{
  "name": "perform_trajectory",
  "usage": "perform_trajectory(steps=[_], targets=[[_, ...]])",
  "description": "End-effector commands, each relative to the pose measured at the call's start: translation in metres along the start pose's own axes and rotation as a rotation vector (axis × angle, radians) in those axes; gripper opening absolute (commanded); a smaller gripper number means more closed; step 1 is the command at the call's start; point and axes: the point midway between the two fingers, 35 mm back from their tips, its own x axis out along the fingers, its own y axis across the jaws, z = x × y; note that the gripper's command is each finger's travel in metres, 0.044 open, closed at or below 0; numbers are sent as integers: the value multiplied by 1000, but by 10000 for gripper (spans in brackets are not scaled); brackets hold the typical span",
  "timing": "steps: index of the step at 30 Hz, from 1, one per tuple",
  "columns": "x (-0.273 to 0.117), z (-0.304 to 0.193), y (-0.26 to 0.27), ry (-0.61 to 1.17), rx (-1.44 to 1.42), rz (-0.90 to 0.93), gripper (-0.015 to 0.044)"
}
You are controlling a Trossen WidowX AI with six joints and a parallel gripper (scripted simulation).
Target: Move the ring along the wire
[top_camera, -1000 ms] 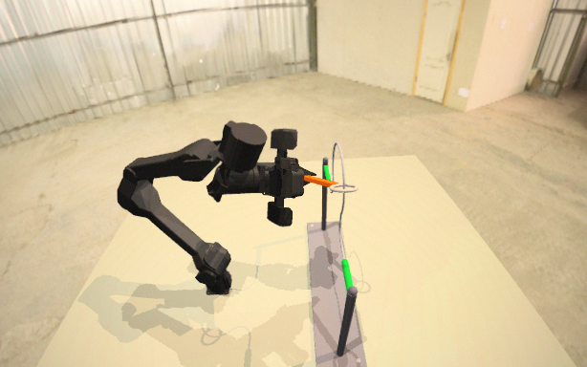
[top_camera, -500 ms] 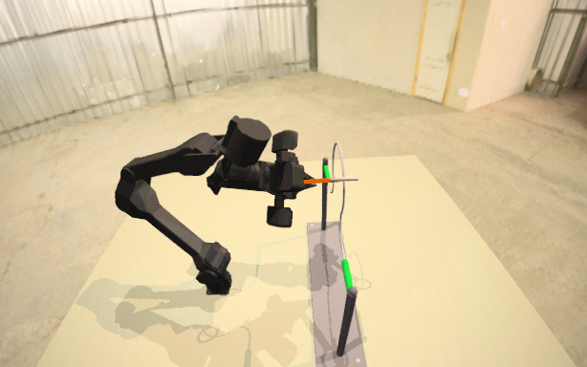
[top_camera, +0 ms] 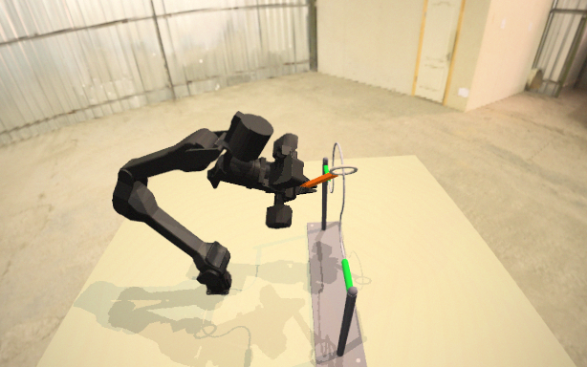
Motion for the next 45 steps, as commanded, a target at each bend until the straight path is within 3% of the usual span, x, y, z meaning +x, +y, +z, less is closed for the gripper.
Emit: perform_trajectory(steps=[1, 45], targets=[[-1, 1, -1, -10, -51, -28, -150], [-3, 9, -26, -91, -578, -387, -150]])
